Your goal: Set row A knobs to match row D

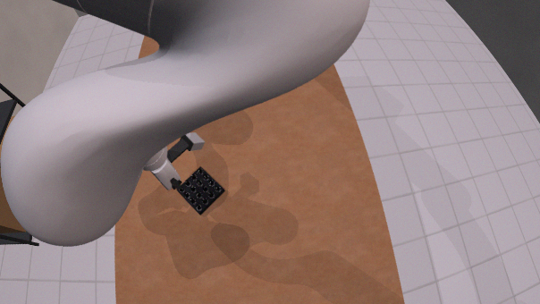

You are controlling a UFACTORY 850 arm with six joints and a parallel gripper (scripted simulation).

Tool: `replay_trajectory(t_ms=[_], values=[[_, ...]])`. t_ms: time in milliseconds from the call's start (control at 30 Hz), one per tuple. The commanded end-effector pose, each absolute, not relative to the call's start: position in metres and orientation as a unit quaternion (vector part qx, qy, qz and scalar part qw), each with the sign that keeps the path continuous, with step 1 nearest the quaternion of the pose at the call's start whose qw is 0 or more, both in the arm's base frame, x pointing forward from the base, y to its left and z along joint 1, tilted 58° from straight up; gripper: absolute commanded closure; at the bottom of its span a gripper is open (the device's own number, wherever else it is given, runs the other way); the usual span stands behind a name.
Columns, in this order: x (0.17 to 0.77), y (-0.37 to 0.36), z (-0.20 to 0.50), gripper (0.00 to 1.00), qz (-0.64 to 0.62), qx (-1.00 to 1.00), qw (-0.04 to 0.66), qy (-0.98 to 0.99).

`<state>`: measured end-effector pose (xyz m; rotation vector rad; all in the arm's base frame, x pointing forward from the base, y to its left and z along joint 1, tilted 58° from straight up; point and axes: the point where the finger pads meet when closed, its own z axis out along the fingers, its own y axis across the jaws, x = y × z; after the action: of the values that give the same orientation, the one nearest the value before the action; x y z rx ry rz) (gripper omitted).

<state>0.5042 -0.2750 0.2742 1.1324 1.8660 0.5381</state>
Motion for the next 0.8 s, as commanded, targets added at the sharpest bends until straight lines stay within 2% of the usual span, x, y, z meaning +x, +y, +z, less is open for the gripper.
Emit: replay_trajectory(t_ms=[0,767], values=[[0.5042,-0.2752,0.2745,0.81,0.216,0.454,0.432,0.748],[0.5079,-0.2754,0.272,0.81,0.216,0.454,0.433,0.748]])
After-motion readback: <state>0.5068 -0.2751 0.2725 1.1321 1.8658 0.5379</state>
